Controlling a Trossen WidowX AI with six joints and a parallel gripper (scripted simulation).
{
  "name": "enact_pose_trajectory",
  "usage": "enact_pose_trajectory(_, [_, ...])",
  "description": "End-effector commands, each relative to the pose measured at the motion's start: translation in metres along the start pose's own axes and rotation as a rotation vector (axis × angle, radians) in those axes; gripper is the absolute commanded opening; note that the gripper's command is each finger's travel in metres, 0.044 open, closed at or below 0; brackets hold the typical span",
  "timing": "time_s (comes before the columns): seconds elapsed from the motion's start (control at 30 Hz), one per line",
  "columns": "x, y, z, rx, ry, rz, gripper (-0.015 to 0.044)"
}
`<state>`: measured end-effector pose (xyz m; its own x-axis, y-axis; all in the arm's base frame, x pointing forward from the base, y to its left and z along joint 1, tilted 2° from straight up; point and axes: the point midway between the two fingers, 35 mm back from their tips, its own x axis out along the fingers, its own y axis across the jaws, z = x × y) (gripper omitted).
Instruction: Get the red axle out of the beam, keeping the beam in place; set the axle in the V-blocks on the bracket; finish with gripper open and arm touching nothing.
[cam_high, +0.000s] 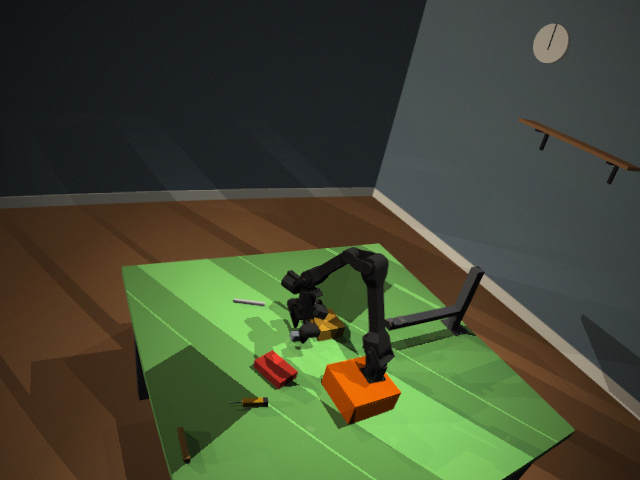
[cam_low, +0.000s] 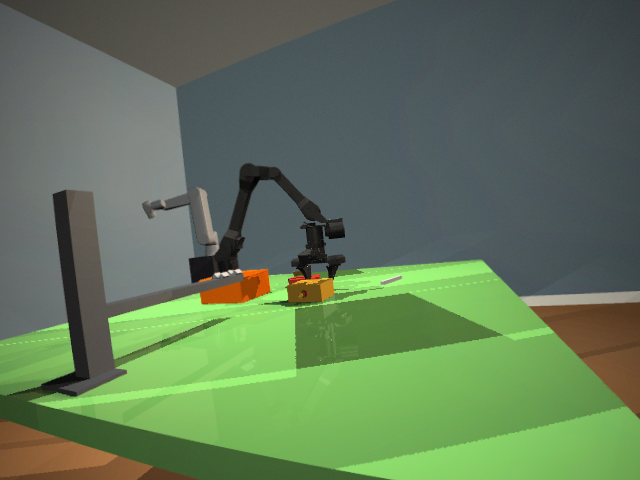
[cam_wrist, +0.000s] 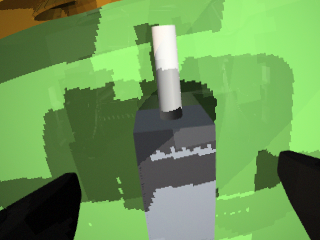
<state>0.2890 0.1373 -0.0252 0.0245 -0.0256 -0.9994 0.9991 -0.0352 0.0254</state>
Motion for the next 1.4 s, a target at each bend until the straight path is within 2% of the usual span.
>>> enact_pose_trajectory(0.0, [-0.010,0.003,-0.002,-0.003,0.008,0.010,0.0440])
enact_pose_trajectory(0.77, [-0.058,0.003,-0.002,-0.003,0.008,0.011,0.0440])
enact_pose_trajectory(0.83, [-0.050,0.002,0.002,-0.045,0.002,0.003,0.0440])
enact_pose_trajectory(0.93, [-0.050,0.007,0.010,-0.206,0.001,0.004,0.0440])
enact_pose_trajectory(1.37, [-0.051,0.031,0.073,-1.284,-0.004,0.006,0.0440])
